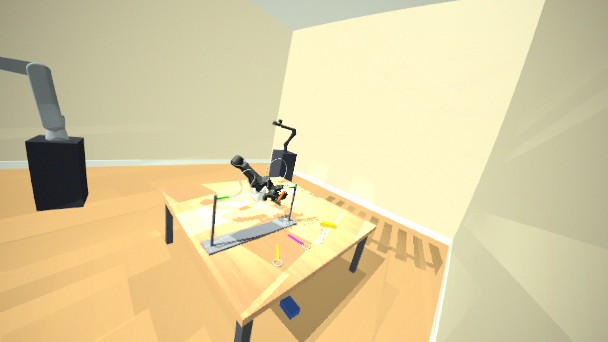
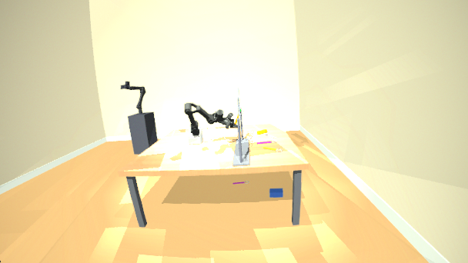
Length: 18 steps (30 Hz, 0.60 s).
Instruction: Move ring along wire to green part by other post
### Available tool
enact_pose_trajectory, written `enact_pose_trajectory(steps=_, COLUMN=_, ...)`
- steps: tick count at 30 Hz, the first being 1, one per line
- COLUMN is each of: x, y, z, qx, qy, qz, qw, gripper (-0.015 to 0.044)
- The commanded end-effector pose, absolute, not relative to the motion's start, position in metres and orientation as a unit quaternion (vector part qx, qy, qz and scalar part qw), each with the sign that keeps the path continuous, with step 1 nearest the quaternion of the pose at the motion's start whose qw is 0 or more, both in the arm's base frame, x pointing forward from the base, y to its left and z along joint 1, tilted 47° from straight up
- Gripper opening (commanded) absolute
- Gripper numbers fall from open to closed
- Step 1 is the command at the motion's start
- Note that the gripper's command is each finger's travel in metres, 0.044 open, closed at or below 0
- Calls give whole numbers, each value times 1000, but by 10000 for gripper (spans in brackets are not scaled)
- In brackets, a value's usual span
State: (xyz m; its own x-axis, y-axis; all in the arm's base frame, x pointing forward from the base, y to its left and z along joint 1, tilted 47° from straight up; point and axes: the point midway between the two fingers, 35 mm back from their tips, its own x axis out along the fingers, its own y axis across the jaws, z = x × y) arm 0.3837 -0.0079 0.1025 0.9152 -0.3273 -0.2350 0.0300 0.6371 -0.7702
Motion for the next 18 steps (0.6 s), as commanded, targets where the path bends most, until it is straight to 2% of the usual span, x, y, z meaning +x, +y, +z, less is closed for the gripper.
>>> enact_pose_trajectory(steps=1, x=383, y=-4, z=99, qx=-409, qy=179, qz=-101, qw=889, gripper=-150)
enact_pose_trajectory(steps=18, x=381, y=8, z=86, qx=-406, qy=179, qz=-101, qw=890, gripper=-150)
